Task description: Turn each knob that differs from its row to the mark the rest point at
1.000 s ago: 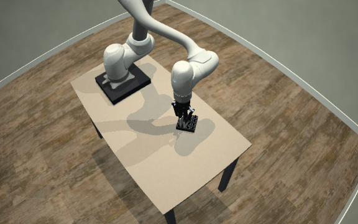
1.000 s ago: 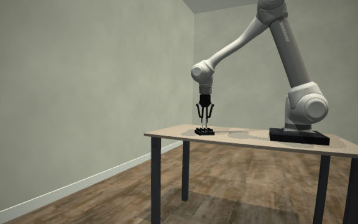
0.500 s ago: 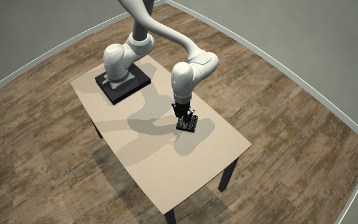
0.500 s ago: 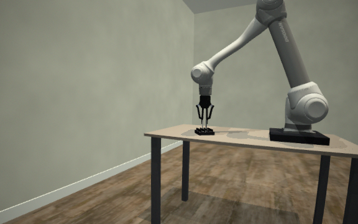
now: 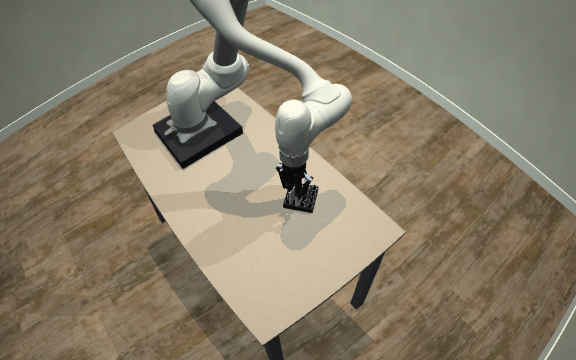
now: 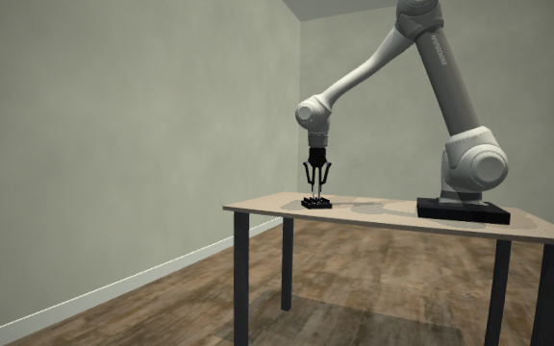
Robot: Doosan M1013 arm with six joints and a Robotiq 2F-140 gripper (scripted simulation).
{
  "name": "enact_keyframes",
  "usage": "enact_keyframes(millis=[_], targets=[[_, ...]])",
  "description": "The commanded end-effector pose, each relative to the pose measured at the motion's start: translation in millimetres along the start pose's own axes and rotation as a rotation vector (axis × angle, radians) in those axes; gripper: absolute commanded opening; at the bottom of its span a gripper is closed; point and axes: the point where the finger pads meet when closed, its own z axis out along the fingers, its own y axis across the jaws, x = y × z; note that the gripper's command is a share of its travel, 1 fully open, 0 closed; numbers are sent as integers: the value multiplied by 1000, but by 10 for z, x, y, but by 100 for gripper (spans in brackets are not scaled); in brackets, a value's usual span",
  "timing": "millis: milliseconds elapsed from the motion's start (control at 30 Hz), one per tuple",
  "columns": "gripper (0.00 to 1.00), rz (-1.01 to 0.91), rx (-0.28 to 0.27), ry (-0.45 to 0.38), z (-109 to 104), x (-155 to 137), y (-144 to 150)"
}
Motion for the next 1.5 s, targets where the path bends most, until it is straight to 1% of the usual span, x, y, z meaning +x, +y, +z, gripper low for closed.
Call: enact_keyframes(millis=[0,767,800,1467], targets=[[12,0,0,0,-1,0,0],[12,0,0,0,-1,0,0],[5,0,0,0,-1,0,0],[5,0,0,0,-1,0,0]])
